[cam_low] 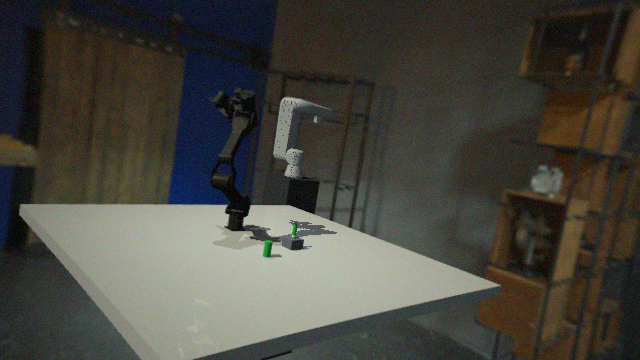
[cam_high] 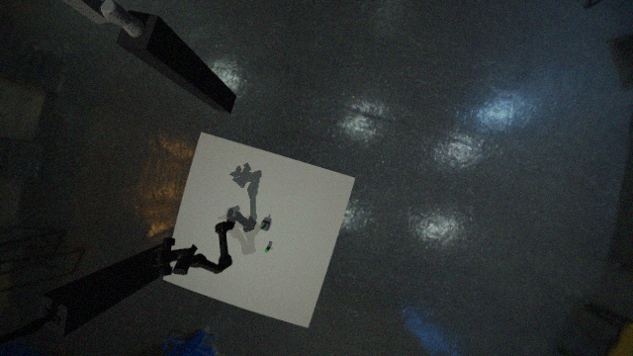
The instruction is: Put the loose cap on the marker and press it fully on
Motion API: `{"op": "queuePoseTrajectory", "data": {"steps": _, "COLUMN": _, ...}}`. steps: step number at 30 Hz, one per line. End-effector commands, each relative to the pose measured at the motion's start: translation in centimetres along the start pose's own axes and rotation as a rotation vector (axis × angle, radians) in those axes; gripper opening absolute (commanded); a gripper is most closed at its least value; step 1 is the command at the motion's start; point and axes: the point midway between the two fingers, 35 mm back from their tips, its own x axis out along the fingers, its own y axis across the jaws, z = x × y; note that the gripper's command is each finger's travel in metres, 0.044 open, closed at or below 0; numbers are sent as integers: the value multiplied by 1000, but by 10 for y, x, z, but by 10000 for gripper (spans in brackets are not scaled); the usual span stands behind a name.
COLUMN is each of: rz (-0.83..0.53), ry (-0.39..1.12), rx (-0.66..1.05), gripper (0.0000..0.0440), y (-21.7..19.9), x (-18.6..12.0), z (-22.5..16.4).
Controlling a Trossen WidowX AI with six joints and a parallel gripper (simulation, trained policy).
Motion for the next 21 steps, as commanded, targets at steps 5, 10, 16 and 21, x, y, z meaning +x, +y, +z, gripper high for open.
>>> {"op": "queuePoseTrajectory", "data": {"steps": 5, "rz": -60, "ry": 12, "rx": 55, "gripper": 323, "y": -15, "x": 1, "z": -5}}
{"op": "queuePoseTrajectory", "data": {"steps": 10, "rz": -104, "ry": 15, "rx": 96, "gripper": 323, "y": -26, "x": 1, "z": -8}}
{"op": "queuePoseTrajectory", "data": {"steps": 16, "rz": -156, "ry": 15, "rx": 144, "gripper": 323, "y": -39, "x": 0, "z": -11}}
{"op": "queuePoseTrajectory", "data": {"steps": 21, "rz": -201, "ry": 14, "rx": 185, "gripper": 324, "y": -50, "x": 0, "z": -14}}
